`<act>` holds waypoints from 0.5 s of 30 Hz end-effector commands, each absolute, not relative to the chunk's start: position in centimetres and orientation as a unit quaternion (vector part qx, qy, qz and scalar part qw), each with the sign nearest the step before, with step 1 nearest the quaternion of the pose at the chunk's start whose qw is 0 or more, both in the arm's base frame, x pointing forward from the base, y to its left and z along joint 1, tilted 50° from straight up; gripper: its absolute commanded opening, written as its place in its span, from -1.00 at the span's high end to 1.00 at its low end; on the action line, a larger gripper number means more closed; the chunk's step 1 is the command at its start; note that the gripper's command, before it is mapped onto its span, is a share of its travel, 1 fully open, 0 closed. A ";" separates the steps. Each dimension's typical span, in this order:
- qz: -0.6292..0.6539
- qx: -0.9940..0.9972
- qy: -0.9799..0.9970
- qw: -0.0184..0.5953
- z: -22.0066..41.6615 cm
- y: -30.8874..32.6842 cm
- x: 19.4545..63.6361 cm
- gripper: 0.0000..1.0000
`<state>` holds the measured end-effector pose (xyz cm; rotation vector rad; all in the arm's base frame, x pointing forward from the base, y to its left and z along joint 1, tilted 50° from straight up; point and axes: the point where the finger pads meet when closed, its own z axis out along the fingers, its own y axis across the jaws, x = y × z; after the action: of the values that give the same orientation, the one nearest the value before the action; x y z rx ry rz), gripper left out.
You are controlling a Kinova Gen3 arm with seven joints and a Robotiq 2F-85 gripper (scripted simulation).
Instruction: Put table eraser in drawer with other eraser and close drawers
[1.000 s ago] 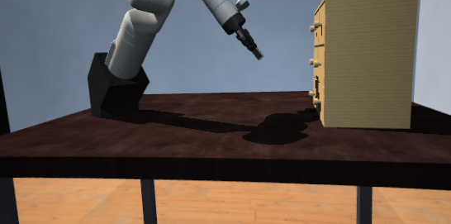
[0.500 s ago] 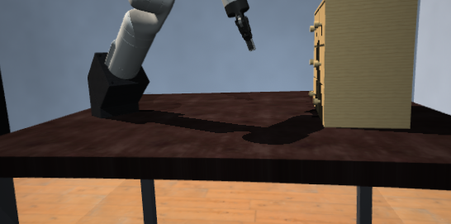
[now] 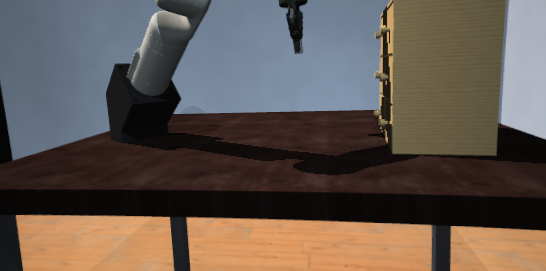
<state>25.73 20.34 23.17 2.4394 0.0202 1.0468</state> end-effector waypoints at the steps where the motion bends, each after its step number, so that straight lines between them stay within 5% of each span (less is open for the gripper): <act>1: 0.370 0.898 0.002 0.237 23.3 20.5 25.7 1.00; 15: 0.347 0.907 -0.004 0.237 23.4 20.6 25.2 1.00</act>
<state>25.16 20.60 23.32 2.4840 -0.0092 0.9527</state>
